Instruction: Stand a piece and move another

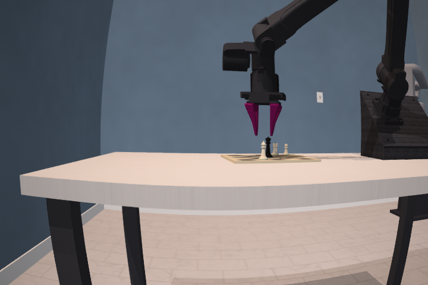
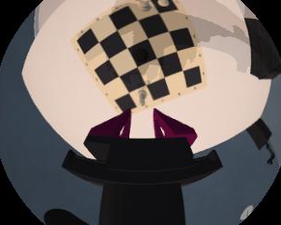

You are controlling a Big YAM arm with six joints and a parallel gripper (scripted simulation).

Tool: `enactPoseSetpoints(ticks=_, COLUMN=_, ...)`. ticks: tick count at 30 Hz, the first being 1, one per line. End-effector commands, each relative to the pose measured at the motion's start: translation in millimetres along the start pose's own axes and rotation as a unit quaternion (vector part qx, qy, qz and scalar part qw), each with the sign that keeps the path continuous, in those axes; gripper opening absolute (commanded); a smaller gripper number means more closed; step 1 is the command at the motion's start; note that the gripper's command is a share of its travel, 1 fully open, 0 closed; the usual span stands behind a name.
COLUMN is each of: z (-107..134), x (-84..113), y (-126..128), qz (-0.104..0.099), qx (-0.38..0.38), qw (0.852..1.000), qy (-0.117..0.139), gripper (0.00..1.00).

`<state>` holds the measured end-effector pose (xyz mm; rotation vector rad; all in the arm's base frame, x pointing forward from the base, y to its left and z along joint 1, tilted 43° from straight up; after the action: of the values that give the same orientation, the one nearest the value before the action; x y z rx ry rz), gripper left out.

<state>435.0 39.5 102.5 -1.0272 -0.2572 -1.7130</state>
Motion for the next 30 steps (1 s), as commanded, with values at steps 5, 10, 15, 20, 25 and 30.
enactPoseSetpoints(ticks=5, z=6.9, x=-1.7, y=-7.2, qz=0.0, qx=0.008, qw=1.0, qy=0.0, gripper=0.36)
enactPoseSetpoints(ticks=10, z=6.9, x=-1.7, y=-7.2, qz=0.0, qx=0.008, qw=1.0, qy=0.0, gripper=0.36)
enactPoseSetpoints(ticks=15, z=6.9, x=-1.7, y=-7.2, qz=0.0, qx=0.008, qw=1.0, qy=0.0, gripper=0.36)
enactPoseSetpoints(ticks=20, z=7.3, x=-1.5, y=-7.3, qz=0.0, qx=0.007, qw=1.0, qy=0.0, gripper=0.36)
enactPoseSetpoints(ticks=25, z=8.7, x=-1.1, y=-7.8, qz=0.001, qx=0.006, qw=1.0, qy=0.0, gripper=0.36)
enactPoseSetpoints(ticks=30, z=10.0, x=-0.6, y=-8.3, qz=0.001, qx=0.006, qw=1.0, qy=-0.001, gripper=0.36)
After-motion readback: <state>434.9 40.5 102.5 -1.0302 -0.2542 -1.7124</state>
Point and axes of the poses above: the point where the finger pads meet when closed, its own x axis back along the fingers, its own y axis across the jaws, z = x × y, the point moved 10 cm from there along x, back along the fingers, and after that the axes turned 12 degrees about -x, right-handed, at the moved point
